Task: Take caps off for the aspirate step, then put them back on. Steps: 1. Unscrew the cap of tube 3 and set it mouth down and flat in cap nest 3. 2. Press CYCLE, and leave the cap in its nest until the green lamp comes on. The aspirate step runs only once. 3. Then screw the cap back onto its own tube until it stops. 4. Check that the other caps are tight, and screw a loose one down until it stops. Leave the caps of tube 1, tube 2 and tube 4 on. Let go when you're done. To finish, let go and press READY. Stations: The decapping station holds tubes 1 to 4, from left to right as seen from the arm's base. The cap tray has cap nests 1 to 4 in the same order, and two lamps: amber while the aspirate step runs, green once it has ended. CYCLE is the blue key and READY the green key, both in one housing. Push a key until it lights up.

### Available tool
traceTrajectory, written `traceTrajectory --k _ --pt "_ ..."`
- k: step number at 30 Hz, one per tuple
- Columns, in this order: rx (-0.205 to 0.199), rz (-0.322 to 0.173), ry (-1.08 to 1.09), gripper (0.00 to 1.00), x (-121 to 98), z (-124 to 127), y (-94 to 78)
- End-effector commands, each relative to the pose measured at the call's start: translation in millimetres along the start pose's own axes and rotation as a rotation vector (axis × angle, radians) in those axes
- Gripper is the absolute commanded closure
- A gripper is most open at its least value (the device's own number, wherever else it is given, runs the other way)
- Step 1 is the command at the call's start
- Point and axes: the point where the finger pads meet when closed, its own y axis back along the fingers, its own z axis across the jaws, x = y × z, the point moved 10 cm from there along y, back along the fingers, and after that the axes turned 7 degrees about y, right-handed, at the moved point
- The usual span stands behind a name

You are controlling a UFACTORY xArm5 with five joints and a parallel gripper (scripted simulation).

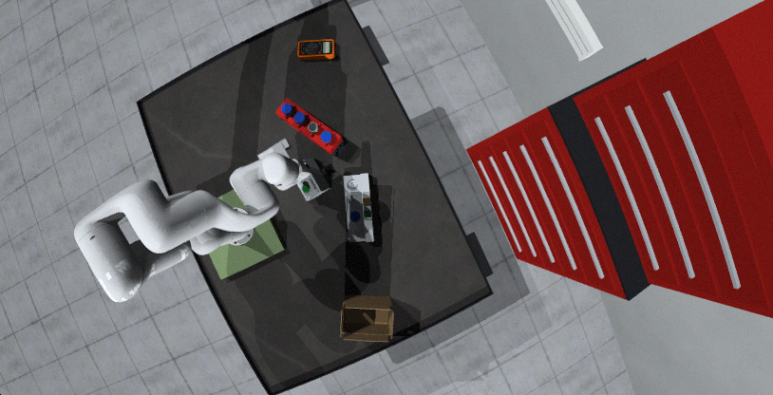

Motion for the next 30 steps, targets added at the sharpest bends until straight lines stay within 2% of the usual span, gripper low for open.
traceTrajectory --k 1,30 --pt "-0.003 -0.004 0.0 1.0 0.4 0.8 -0.8" --pt "-0.003 -0.004 0.0 1.0 0.4 0.8 -7.1"
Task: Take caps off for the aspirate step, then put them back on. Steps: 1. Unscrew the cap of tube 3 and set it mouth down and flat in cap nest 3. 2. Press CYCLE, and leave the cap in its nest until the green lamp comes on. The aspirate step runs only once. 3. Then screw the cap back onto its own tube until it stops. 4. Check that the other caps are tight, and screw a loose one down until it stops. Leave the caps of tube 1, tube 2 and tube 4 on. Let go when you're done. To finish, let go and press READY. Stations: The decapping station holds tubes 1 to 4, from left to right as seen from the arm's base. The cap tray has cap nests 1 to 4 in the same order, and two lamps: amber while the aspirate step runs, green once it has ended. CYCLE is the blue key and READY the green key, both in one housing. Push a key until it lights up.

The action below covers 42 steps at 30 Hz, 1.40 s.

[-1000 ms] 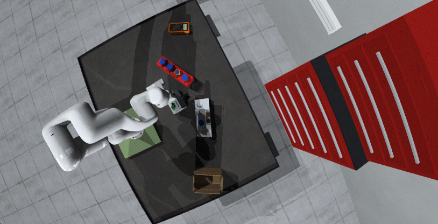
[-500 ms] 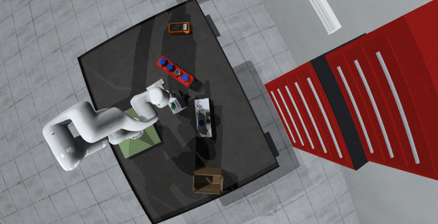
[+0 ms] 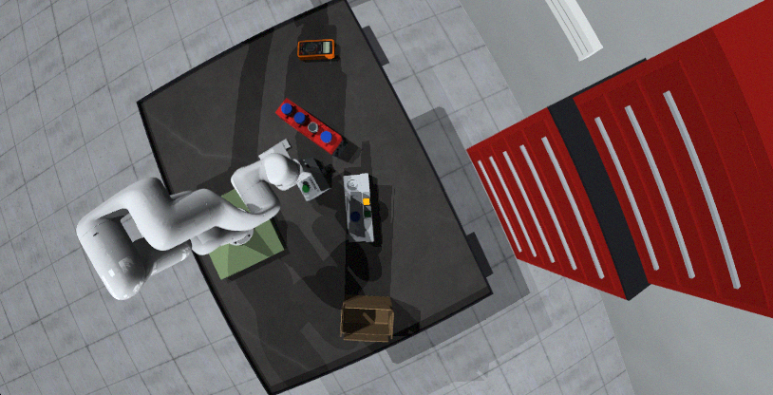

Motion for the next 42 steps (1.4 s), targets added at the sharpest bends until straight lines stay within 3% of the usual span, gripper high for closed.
traceTrajectory --k 1,15,23,24,42 --pt "-0.002 -0.004 0.0 1.0 0 1 1.2" --pt "-0.002 -0.004 0.0 1.0 1 1 31.4" --pt "-0.002 -0.004 0.0 1.0 1 1 32.0" --pt "-0.002 -0.005 0.083 0.0 -6 6 31.5" --pt "-0.001 -0.006 0.876 0.0 -67 59 27.2"
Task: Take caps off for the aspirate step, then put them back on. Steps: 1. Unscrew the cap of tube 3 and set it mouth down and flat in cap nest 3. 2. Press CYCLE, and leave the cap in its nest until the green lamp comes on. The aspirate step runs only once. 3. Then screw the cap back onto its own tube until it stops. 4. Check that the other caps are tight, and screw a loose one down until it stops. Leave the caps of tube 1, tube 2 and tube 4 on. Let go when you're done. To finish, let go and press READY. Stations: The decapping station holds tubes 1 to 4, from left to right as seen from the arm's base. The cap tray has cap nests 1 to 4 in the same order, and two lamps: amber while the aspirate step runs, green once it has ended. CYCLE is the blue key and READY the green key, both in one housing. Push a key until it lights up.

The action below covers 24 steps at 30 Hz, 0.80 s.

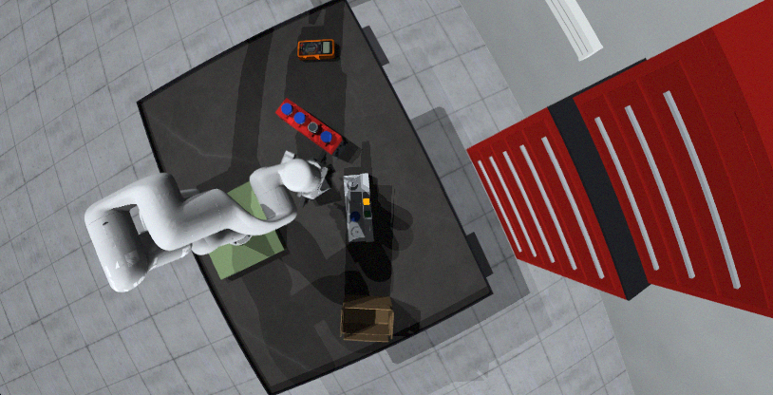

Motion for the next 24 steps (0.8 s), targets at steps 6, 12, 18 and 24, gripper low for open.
traceTrajectory --k 6,12,18,24 --pt "0.008 0.011 0.473 0.0 -53 7 -4.3" --pt "0.009 0.011 0.484 0.0 -88 9 -6.7" --pt "0.01 0.01 0.484 0.0 -120 11 -8.8" --pt "0.009 0.01 0.484 0.0 -158 14 -11.3"
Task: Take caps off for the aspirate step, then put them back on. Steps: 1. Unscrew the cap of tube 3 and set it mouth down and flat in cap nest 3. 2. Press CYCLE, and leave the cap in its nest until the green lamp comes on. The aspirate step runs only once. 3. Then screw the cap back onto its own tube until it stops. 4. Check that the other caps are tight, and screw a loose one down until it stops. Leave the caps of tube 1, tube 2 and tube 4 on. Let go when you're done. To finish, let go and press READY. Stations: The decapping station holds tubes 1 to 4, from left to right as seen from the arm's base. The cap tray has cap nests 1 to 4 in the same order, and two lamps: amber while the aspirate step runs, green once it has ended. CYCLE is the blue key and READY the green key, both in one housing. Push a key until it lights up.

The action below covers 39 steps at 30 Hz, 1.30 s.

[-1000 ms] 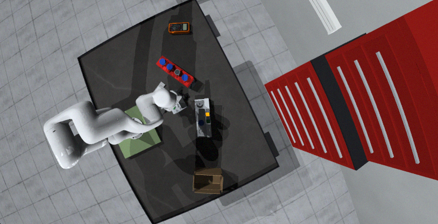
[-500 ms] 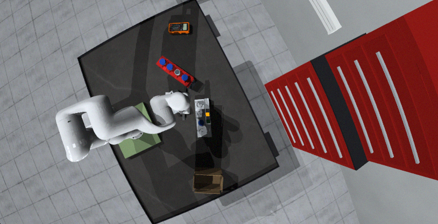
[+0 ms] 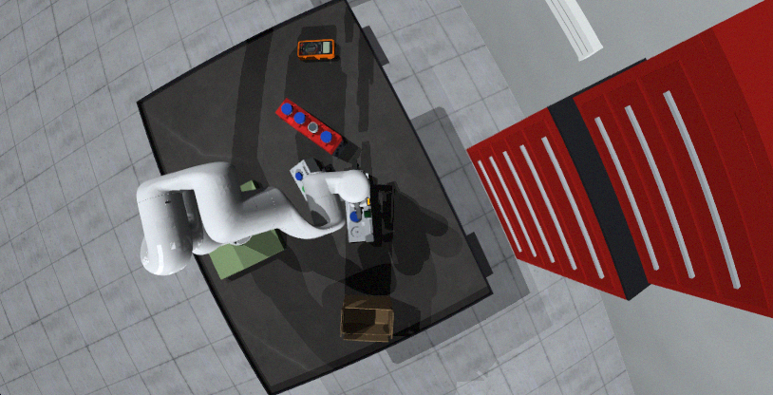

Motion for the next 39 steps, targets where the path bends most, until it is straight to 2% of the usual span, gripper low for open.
traceTrajectory --k 1,10,39 --pt "0.0 0.003 0.001 0.0 -34 -13 -2.1" --pt "0.0 0.003 0.001 0.0 -87 -36 -5.6" --pt "0.0 0.003 0.001 0.0 -87 -36 -5.6"
